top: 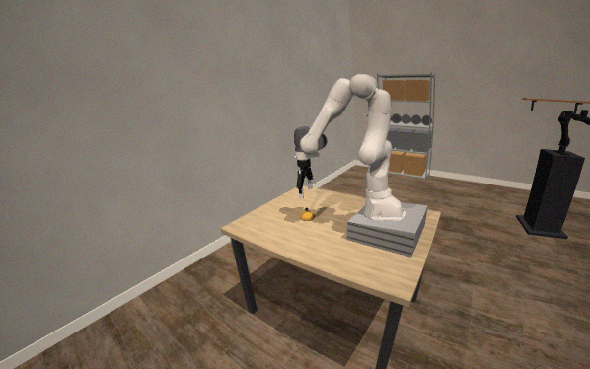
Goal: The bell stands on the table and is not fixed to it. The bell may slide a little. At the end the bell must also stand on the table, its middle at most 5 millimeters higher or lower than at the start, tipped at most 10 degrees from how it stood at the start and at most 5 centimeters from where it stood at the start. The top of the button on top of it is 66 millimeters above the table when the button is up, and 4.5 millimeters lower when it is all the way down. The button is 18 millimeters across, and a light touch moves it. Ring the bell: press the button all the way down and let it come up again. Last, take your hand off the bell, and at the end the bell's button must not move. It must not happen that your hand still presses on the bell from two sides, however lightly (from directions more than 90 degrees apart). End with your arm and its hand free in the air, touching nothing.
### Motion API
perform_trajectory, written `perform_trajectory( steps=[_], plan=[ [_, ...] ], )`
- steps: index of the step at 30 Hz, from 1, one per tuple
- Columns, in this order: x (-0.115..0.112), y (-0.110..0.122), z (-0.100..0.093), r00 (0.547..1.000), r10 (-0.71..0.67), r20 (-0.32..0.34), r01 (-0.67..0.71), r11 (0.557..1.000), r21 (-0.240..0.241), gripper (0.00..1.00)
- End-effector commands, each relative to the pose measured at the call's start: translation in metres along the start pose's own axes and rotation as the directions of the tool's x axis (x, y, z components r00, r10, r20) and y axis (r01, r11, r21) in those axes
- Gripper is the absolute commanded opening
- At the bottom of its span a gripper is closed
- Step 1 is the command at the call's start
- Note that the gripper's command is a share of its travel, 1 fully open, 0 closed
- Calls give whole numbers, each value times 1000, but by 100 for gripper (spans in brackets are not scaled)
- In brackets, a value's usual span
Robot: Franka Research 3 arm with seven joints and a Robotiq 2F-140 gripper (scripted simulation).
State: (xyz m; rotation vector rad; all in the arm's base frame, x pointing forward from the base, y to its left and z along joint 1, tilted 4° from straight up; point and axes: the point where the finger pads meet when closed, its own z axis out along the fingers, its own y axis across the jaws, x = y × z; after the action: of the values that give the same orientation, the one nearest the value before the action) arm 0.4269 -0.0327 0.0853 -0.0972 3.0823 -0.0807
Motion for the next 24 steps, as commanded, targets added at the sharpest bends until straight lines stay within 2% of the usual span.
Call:
perform_trajectory(
  steps=[1, 20, 21, 24],
  plan=[
    [0, 0, 1, 998, 59, 2, -59, 998, 2, 100],
    [0, 0, 1, 998, 59, 2, -59, 998, 2, 100],
    [0, 0, 1, 998, 59, 2, -59, 998, 2, 0],
    [0, 0, 1, 998, 59, 2, -59, 998, 2, 0]
  ],
)
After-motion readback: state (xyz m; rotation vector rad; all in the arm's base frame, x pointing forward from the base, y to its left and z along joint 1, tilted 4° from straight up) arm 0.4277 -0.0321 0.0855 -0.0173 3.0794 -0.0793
